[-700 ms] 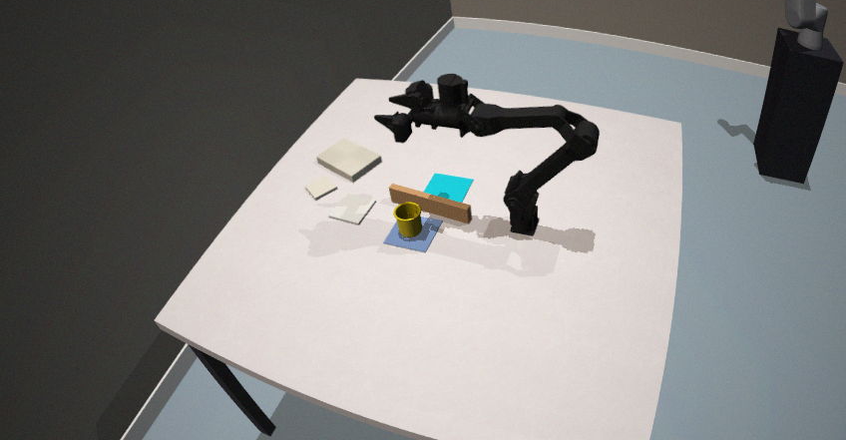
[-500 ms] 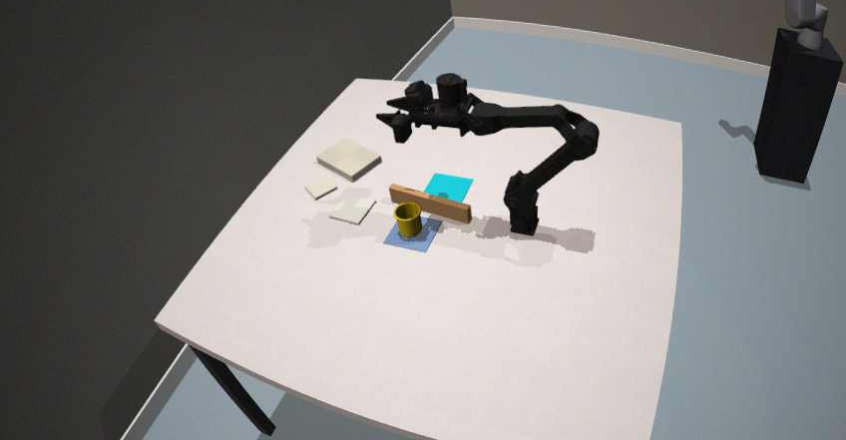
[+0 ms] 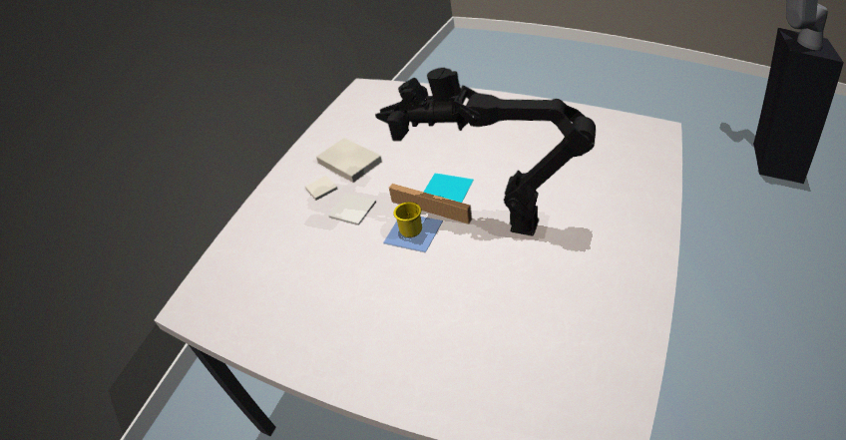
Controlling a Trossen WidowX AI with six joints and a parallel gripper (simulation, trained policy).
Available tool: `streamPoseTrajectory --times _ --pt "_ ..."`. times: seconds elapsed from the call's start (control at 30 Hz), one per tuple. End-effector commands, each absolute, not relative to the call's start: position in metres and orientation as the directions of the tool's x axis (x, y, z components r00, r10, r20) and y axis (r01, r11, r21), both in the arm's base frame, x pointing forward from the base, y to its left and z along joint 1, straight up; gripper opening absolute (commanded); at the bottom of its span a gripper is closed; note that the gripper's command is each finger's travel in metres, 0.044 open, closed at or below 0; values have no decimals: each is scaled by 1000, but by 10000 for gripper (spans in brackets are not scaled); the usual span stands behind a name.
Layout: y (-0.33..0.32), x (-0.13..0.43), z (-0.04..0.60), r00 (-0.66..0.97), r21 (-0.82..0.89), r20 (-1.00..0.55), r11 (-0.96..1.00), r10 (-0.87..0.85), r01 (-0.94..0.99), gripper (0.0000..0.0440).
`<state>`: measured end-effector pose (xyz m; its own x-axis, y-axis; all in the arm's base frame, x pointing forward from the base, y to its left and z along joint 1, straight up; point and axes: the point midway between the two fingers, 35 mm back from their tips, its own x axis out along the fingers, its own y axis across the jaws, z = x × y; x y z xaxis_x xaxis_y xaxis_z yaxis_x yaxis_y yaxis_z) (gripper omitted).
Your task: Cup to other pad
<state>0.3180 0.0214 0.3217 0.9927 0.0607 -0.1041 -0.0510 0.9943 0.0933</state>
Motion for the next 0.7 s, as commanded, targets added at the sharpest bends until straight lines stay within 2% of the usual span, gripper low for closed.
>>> streamPoseTrajectory --times 0.0,0.67 --pt "25 321 322 988 124 -133 991 73 -57 116" --pt "52 330 317 924 339 -354 941 144 -17 127"
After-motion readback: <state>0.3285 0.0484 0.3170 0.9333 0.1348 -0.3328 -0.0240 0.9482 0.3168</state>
